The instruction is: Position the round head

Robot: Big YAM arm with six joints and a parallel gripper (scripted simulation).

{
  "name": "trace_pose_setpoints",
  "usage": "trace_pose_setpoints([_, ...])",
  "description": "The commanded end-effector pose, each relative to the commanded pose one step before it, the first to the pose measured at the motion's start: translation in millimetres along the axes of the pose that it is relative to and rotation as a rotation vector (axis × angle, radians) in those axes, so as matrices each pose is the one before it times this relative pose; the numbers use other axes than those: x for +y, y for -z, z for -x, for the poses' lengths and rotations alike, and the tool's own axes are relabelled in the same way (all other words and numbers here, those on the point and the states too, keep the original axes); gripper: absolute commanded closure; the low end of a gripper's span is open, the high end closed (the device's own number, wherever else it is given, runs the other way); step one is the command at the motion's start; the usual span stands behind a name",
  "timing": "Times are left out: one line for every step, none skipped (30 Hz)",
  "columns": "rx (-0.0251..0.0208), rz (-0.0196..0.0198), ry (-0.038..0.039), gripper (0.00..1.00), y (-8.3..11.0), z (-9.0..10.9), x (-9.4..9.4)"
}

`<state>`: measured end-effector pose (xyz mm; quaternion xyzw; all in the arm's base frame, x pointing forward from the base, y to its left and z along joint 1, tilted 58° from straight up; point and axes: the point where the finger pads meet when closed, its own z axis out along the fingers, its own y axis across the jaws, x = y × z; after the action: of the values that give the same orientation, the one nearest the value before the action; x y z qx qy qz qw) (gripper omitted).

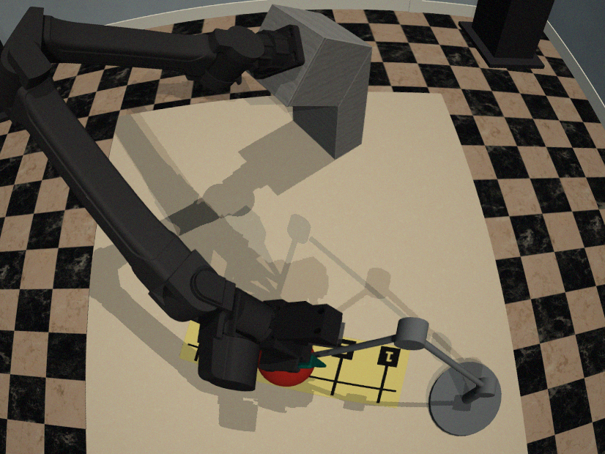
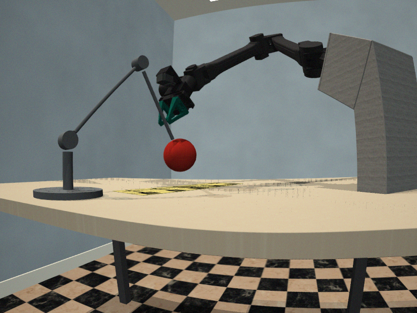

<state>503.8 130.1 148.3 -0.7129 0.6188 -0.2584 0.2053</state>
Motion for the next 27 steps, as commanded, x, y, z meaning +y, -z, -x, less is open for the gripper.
trace_pose_setpoints([0.00137, -0.05088, -0.01454, 0.00, 12.71, -6.37, -29.08])
trace_pose_setpoints([-0.00046, 0.00397, 0.00149, 0.00, -0.79, 0.72, 2.46])
trace_pose_setpoints([-0.00046, 0.00397, 0.00149, 0.00, -0.80, 0.72, 2.46])
trace_pose_setpoints([-0.00046, 0.00397, 0.00149, 0.00, -0.81, 0.72, 2.45])
trace_pose_setpoints([-0.00046, 0.00397, 0.00149, 0.00, -0.82, 0.73, 2.45])
trace_pose_setpoints([-0.00046, 0.00397, 0.00149, 0.00, -0.83, 0.73, 2.45])
trace_pose_setpoints([-0.00046, 0.00397, 0.00149, 0.00, -0.84, 0.73, 2.44])
trace_pose_setpoints([-0.00046, 0.00397, 0.00149, 0.00, -0.85, 0.74, 2.44])
trace_pose_setpoints([-0.00046, 0.00397, 0.00149, 0.00, -0.86, 0.74, 2.43])
trace_pose_setpoints([-0.00046, 0.00397, 0.00149, 0.00, -0.87, 0.74, 2.43])
trace_pose_setpoints([-0.00046, 0.00397, 0.00149, 0.00, -0.88, 0.75, 2.42])
trace_pose_setpoints([-0.00046, 0.00397, 0.00149, 0.00, -0.89, 0.75, 2.42])
trace_pose_setpoints([-0.00046, 0.00397, 0.00149, 0.00, -0.90, 0.75, 2.41])
trace_pose_setpoints([0.00000, 0.00000, 0.00000, 0.00, 0.00, 0.00, 0.00])
trace_pose_setpoints([0.00000, 0.00000, 0.00000, 0.00, 0.00, 0.00, 0.00])
trace_pose_setpoints([0.00010, -0.00064, -0.00036, 0.00, 0.10, -0.13, -0.42])
trace_pose_setpoints([0.00010, -0.00064, -0.00036, 0.00, 0.10, -0.13, -0.42])
trace_pose_setpoints([0.00010, -0.00064, -0.00036, 0.00, 0.10, -0.13, -0.42])
trace_pose_setpoints([0.00010, -0.00064, -0.00036, 0.00, 0.10, -0.13, -0.42])
trace_pose_setpoints([0.00010, -0.00064, -0.00036, 0.00, 0.10, -0.13, -0.42])
trace_pose_setpoints([0.00010, -0.00064, -0.00036, 0.00, 0.10, -0.13, -0.42])
trace_pose_setpoints([0.00010, -0.00064, -0.00036, 0.00, 0.10, -0.13, -0.42])
trace_pose_setpoints([0.00010, -0.00064, -0.00036, 0.00, 0.10, -0.13, -0.42])
trace_pose_setpoints([0.00010, -0.00064, -0.00036, 0.00, 0.10, -0.13, -0.42])
trace_pose_setpoints([0.00010, -0.00064, -0.00036, 0.00, 0.10, -0.13, -0.42])
trace_pose_setpoints([0.00010, -0.00064, -0.00036, 0.00, 0.10, -0.13, -0.42])
trace_pose_setpoints([0.00010, -0.00064, -0.00036, 0.00, 0.10, -0.13, -0.42])
